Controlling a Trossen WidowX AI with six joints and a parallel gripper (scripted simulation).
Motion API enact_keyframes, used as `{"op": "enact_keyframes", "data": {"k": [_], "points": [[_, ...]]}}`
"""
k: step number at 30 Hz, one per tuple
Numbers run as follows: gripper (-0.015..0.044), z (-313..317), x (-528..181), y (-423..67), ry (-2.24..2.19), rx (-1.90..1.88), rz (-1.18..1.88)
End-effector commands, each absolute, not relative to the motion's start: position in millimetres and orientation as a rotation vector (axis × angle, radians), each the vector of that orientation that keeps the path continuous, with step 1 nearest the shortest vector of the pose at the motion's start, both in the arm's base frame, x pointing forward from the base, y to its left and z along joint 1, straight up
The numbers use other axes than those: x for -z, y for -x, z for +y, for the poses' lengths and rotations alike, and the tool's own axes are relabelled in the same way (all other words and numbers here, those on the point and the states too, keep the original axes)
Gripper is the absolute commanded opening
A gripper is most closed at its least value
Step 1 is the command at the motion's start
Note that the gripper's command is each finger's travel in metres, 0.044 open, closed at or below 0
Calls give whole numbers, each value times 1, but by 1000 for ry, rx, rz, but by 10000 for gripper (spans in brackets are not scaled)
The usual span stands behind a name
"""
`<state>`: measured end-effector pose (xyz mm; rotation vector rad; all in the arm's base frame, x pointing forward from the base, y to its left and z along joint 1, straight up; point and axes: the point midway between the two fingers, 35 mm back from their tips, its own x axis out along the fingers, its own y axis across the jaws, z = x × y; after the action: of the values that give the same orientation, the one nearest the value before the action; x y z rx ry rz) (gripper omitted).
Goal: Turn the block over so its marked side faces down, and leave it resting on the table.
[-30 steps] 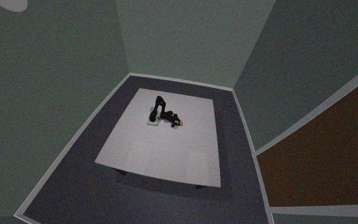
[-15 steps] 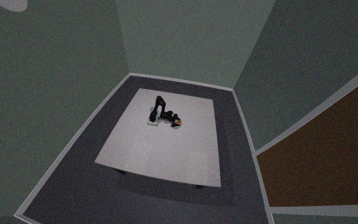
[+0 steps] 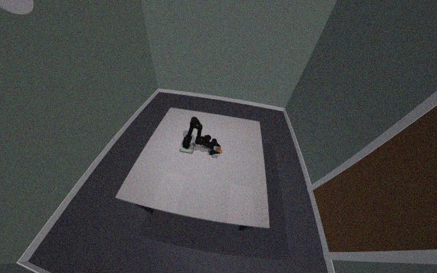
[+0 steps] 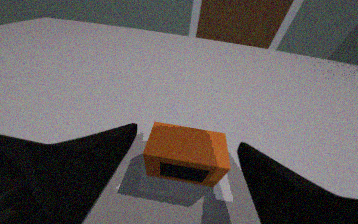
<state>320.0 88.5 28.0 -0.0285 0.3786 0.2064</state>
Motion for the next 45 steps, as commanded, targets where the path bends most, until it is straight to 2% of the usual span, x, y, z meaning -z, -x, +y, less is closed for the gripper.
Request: {"op": "enact_keyframes", "data": {"k": [1, 8, 15, 22, 27, 41, 45], "points": [[440, 88, -28, -320, 33, -205, 378], [440, 89, -27, -323, 36, -205, 400], [440, 94, -39, -337, 62, -204, 625], [440, 90, -87, -322, 73, -201, 797], [440, 84, -95, -301, 87, -194, 906], [440, 83, -95, -299, 88, -194, 913], [440, 85, -100, -307, 100, -191, 996]]}}
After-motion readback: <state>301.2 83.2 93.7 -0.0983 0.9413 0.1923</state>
